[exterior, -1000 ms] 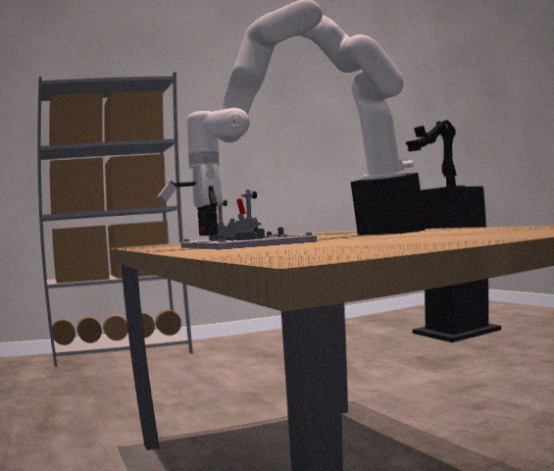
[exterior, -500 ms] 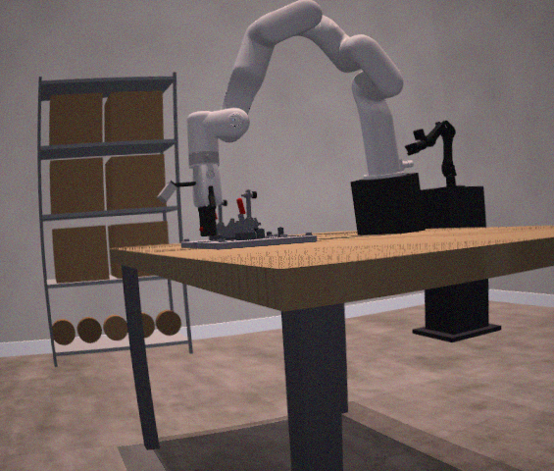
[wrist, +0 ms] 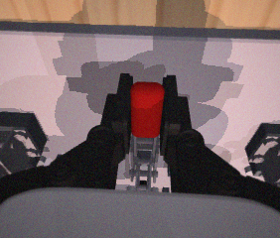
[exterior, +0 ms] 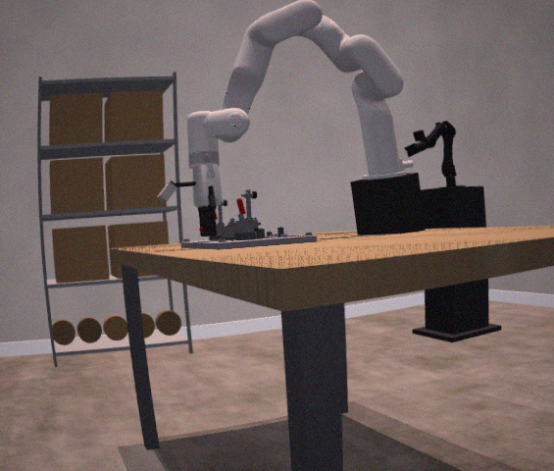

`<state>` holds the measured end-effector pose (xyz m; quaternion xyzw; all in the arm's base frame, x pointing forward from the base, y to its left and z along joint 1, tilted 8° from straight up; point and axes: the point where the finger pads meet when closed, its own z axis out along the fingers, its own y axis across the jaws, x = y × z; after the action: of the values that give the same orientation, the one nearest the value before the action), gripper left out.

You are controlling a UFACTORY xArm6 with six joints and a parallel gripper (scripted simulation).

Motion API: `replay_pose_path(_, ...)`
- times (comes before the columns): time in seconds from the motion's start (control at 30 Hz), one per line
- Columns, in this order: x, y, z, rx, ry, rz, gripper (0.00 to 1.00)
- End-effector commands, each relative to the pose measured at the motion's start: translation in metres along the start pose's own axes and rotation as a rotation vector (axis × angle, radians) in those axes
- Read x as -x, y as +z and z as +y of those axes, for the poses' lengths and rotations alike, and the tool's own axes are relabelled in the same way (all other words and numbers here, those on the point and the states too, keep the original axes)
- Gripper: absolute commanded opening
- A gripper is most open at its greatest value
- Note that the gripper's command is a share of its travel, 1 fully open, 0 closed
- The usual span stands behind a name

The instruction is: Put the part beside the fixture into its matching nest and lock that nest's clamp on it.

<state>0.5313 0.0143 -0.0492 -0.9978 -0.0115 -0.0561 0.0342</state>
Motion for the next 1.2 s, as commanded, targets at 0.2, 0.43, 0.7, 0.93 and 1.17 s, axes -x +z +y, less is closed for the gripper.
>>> replay_pose_path(0.2,-0.0018,-0.0015,0.0000,0.000,0.000,0.004,0.00)
replay_pose_path(0.43,-0.0016,-0.0019,0.0000,0.000,0.000,0.004,0.00)
replay_pose_path(0.7,-0.0010,-0.0034,0.0000,0.000,0.000,0.004,0.00)
replay_pose_path(0.93,0.0003,-0.0068,0.0000,0.000,0.000,0.004,0.00)
replay_pose_path(1.17,0.0020,-0.0102,0.0000,0.000,0.000,0.004,0.00)
